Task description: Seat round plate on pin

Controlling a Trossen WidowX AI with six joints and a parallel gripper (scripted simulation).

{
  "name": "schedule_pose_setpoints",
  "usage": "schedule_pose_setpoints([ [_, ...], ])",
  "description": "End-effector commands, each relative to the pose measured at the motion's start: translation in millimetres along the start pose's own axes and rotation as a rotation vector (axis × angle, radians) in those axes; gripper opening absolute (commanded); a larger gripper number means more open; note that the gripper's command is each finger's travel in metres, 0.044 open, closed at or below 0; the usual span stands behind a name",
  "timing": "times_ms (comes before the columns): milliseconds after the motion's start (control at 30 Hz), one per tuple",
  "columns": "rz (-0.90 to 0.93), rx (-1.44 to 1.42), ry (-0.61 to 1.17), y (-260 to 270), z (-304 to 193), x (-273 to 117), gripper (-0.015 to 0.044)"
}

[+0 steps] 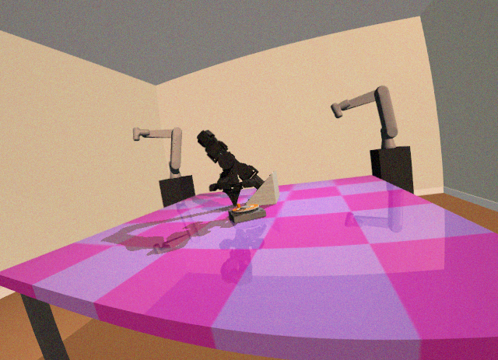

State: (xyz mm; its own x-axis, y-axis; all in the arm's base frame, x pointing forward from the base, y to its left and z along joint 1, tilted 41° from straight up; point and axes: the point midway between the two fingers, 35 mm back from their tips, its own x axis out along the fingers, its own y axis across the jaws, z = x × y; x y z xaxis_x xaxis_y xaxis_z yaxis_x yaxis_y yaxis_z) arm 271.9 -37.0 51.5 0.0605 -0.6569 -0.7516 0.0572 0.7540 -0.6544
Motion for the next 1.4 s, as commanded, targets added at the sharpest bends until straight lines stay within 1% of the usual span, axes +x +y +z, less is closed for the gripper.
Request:
schedule_pose_setpoints([
  [0,0.002,-0.005,0.013,2,-8,2,0.0],
  [1367,0.004,-0.006,0.014,38,-34,-1,0.0],
])
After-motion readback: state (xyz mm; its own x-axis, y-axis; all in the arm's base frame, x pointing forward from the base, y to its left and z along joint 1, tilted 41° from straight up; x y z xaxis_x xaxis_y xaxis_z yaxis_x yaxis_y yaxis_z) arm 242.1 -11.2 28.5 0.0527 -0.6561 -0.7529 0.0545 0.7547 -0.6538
